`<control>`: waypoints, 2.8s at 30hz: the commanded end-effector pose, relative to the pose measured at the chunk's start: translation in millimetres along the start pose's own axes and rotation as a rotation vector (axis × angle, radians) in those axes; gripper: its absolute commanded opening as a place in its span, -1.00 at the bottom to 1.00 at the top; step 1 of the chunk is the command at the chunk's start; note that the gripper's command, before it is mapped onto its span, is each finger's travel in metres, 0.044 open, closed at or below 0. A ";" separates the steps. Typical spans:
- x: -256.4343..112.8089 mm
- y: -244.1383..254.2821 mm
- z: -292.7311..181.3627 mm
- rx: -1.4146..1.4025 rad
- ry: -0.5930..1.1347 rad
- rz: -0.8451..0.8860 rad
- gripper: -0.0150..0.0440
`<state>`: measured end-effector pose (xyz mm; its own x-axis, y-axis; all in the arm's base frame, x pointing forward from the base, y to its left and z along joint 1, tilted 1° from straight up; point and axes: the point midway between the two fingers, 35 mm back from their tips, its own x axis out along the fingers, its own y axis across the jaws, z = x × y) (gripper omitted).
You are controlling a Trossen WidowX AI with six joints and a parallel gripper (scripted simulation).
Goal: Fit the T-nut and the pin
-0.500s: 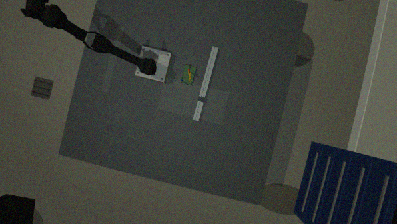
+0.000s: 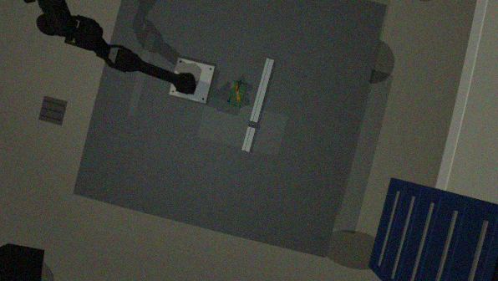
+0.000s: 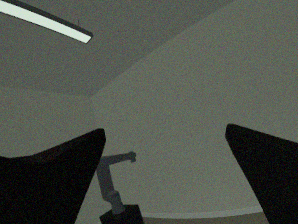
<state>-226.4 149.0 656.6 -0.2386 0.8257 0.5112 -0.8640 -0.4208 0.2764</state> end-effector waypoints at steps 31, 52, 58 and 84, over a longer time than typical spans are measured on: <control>-317.6 -522.1 69.4 0.994 -1.202 -1.317 1.00; -473.1 -482.0 -155.7 1.091 -0.479 -2.755 1.00; -488.7 -492.6 -179.4 1.091 -0.479 -2.754 1.00; -517.6 -508.5 -227.9 1.091 -0.479 -2.755 1.00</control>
<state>236.1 21.8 71.2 0.1025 -0.2527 -0.9621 0.9597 0.2796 0.0288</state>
